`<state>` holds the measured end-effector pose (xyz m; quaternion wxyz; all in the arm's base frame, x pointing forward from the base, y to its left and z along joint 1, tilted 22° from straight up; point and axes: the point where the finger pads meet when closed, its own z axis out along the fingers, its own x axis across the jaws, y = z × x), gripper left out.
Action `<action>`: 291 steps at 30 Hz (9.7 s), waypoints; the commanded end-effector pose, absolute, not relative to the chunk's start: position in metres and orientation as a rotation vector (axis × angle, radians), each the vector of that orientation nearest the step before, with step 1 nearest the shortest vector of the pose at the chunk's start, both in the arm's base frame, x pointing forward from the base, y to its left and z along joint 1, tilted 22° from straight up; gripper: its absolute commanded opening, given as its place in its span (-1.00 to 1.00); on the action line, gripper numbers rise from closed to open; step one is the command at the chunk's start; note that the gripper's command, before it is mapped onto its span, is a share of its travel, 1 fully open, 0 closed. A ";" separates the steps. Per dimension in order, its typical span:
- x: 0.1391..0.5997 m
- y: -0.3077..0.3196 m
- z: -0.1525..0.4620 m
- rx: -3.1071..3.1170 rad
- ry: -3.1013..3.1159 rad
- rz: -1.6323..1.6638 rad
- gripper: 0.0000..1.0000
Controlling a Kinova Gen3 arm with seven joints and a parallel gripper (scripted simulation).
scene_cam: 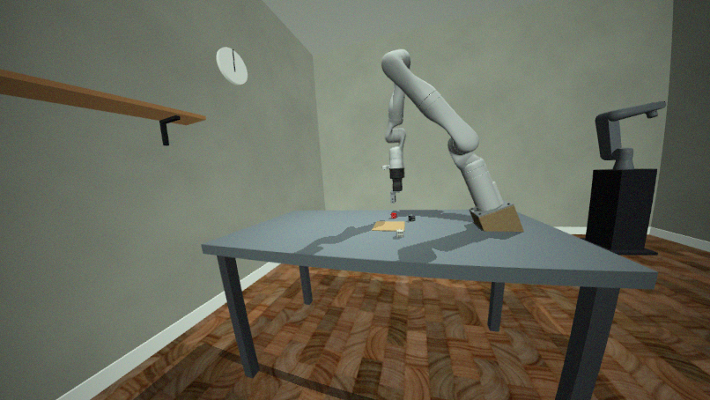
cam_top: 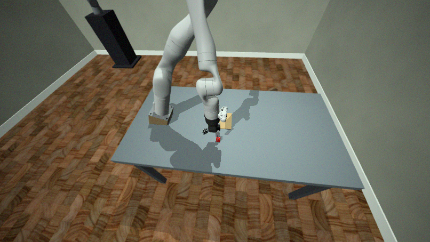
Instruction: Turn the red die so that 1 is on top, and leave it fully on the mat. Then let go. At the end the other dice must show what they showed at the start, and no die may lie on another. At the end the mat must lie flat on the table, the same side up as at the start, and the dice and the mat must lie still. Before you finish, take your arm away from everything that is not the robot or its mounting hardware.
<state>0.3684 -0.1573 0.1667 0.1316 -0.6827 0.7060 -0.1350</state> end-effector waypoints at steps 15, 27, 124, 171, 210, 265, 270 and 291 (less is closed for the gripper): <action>0.371 -0.159 0.158 -1.967 2.066 -0.393 0.57; 0.377 -0.158 0.142 -1.967 2.066 -0.393 0.57; 0.385 -0.159 0.118 -1.967 2.066 -0.393 0.57; 0.394 -0.159 0.094 -1.967 2.066 -0.393 0.57; 0.396 -0.159 0.089 -1.967 2.066 -0.393 0.57; 0.392 -0.159 0.100 -1.967 2.066 -0.393 -0.02; 0.390 -0.159 0.106 -1.967 2.066 -0.393 -0.02; 0.369 -0.158 0.158 -1.967 2.066 -0.393 -0.02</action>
